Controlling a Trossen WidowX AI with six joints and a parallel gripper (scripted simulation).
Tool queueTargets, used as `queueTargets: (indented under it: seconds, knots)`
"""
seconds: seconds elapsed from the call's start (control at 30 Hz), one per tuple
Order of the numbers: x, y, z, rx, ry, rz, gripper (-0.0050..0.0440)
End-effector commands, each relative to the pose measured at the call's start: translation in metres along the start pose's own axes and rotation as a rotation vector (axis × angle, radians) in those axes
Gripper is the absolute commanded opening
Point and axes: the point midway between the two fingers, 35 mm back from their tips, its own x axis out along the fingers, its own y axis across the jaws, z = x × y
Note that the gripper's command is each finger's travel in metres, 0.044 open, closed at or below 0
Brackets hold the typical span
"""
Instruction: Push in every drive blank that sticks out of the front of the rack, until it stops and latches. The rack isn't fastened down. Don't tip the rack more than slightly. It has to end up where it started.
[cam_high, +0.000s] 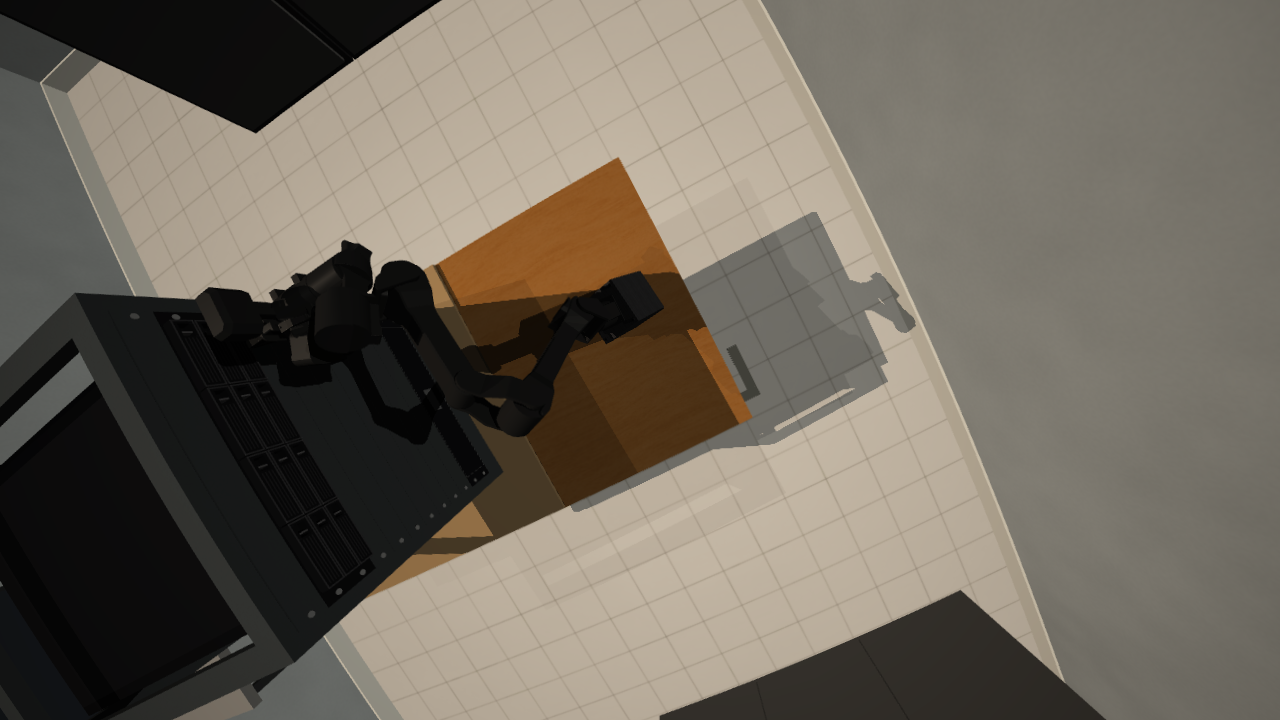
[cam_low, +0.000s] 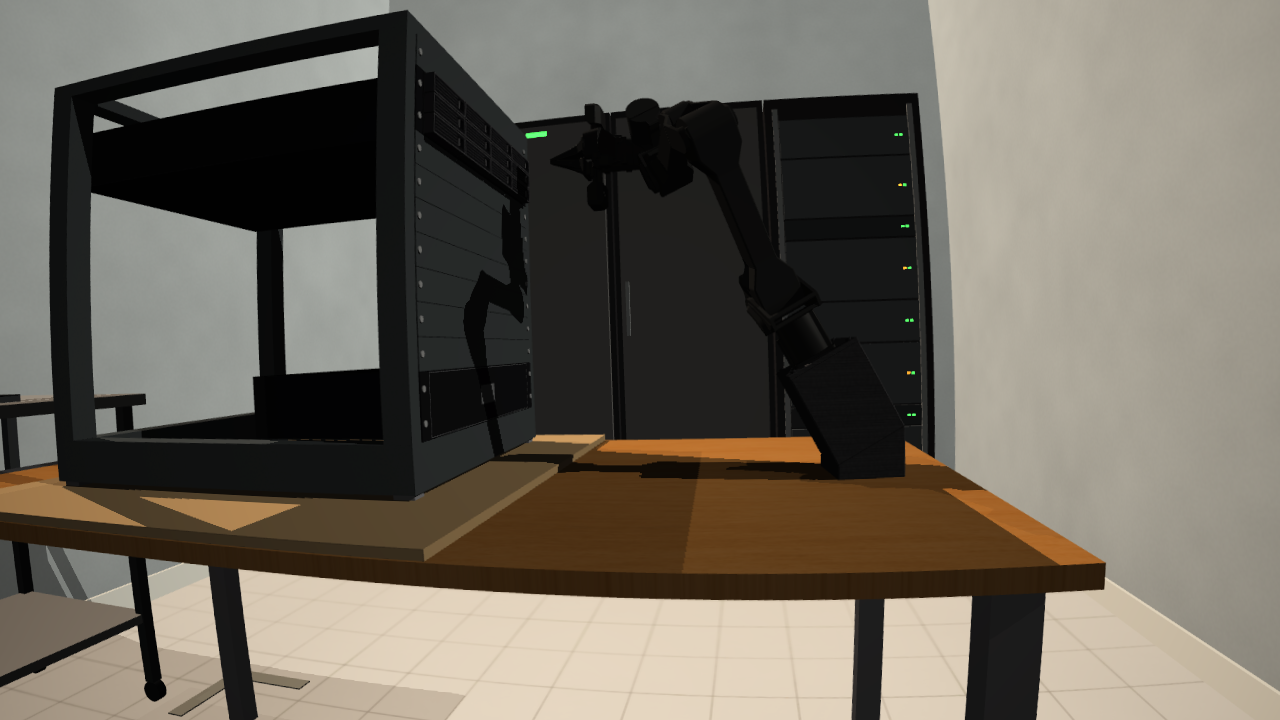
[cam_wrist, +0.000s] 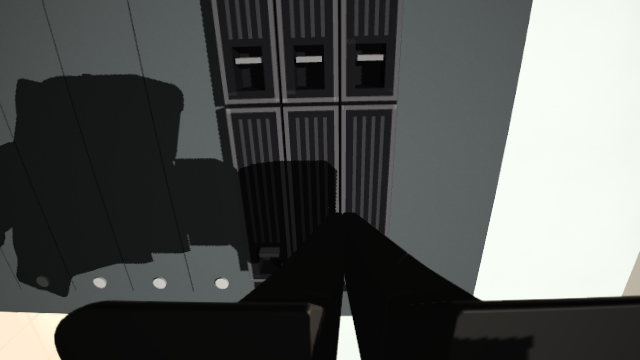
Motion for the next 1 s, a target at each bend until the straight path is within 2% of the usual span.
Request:
queueTargets:
  seconds: [0.0, 0.47, 0.77, 0.97]
  knots:
    - [0.001, -0.015, -0.011, -0.015, -0.026, -0.007, -0.005]
    - [0.001, -0.02, -0.024, -0.015, -0.026, -0.007, -0.005]
    - [0.017, -0.021, -0.023, -0.015, -0.026, -0.007, -0.005]
    - [0.018, -0.021, -0.023, -0.015, -0.026, -0.007, -0.005]
